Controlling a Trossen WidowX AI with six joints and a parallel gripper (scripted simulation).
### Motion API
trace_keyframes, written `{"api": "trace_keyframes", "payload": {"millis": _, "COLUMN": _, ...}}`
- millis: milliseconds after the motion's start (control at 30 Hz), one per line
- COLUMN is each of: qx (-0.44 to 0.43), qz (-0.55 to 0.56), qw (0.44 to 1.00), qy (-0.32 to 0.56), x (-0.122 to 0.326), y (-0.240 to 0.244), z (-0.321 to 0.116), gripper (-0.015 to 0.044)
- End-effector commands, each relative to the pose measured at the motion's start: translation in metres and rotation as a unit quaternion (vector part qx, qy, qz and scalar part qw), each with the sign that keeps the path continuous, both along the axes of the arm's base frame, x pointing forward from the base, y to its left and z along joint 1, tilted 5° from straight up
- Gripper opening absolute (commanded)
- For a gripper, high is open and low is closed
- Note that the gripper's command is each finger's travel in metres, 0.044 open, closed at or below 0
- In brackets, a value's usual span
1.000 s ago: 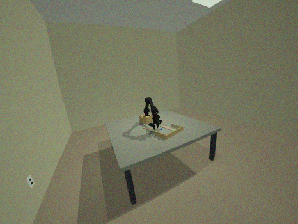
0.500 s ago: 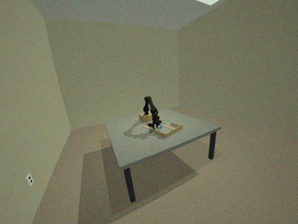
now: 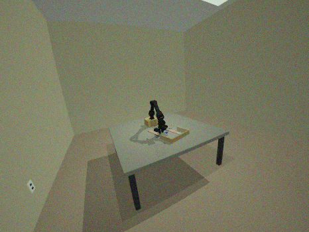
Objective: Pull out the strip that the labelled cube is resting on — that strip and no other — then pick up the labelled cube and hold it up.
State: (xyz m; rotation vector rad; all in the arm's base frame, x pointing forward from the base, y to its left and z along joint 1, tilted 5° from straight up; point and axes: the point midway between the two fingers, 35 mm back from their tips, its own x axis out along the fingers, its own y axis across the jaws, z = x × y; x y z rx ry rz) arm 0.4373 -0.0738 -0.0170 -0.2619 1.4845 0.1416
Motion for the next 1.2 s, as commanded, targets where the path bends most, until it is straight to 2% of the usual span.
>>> {"api": "trace_keyframes", "payload": {"millis": 0, "qx": 0.000, "qz": 0.000, "qw": 1.000, "qy": -0.001, "x": 0.000, "y": 0.000, "z": 0.001, "gripper": 0.0046}}
{"api": "trace_keyframes", "payload": {"millis": 67, "qx": 0.000, "qz": 0.000, "qw": 1.000, "qy": 0.000, "x": -0.002, "y": 0.000, "z": 0.002, "gripper": 0.0000}}
{"api": "trace_keyframes", "payload": {"millis": 600, "qx": -0.002, "qz": 0.000, "qw": 1.000, "qy": 0.001, "x": -0.060, "y": 0.012, "z": 0.035, "gripper": 0.0000}}
{"api": "trace_keyframes", "payload": {"millis": 1167, "qx": -0.001, "qz": 0.000, "qw": 1.000, "qy": 0.003, "x": -0.106, "y": 0.020, "z": 0.033, "gripper": 0.0000}}
